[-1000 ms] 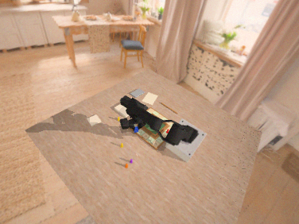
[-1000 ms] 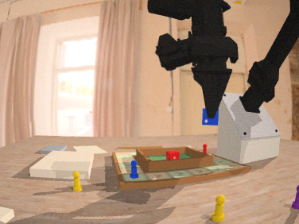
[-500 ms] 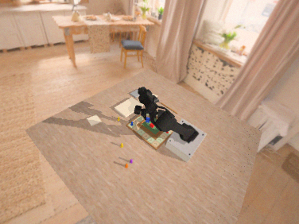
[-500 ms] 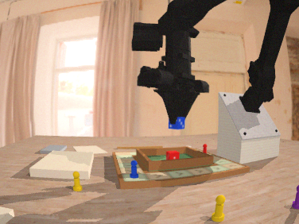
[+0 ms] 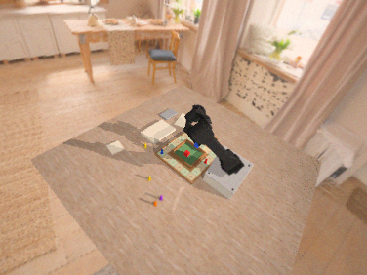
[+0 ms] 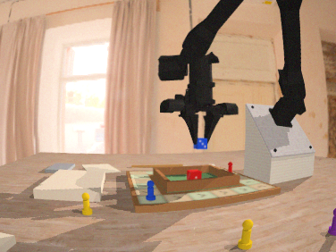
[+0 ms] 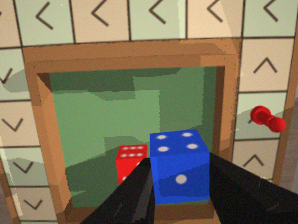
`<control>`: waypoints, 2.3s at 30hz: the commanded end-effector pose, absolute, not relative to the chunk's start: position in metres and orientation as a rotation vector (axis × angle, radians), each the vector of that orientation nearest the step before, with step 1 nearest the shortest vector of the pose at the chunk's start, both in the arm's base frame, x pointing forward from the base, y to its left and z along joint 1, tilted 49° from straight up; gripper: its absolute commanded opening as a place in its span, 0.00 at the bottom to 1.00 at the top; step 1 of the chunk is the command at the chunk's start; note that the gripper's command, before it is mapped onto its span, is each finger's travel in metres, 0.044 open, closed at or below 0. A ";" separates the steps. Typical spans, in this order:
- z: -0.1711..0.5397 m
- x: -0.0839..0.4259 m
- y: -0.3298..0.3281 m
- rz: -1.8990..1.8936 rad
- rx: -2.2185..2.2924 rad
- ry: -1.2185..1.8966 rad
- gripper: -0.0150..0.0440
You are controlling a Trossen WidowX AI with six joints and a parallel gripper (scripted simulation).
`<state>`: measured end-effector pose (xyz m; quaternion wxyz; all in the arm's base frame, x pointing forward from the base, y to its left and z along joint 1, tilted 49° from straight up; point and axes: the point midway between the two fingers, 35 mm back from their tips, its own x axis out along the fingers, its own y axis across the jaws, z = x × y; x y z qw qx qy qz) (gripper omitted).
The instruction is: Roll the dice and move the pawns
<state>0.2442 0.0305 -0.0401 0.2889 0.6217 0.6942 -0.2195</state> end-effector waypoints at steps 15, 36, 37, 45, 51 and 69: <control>-0.057 0.226 0.034 -0.915 1.384 1.736 0.25; -0.051 0.228 0.032 -1.131 1.133 1.243 0.25; -0.040 0.232 0.031 -1.131 1.133 1.243 0.25; -0.014 0.235 0.027 -1.130 1.133 1.243 0.25; -0.012 0.237 0.028 -1.130 1.133 1.243 0.25; -0.014 0.236 0.028 -1.135 1.138 1.245 0.61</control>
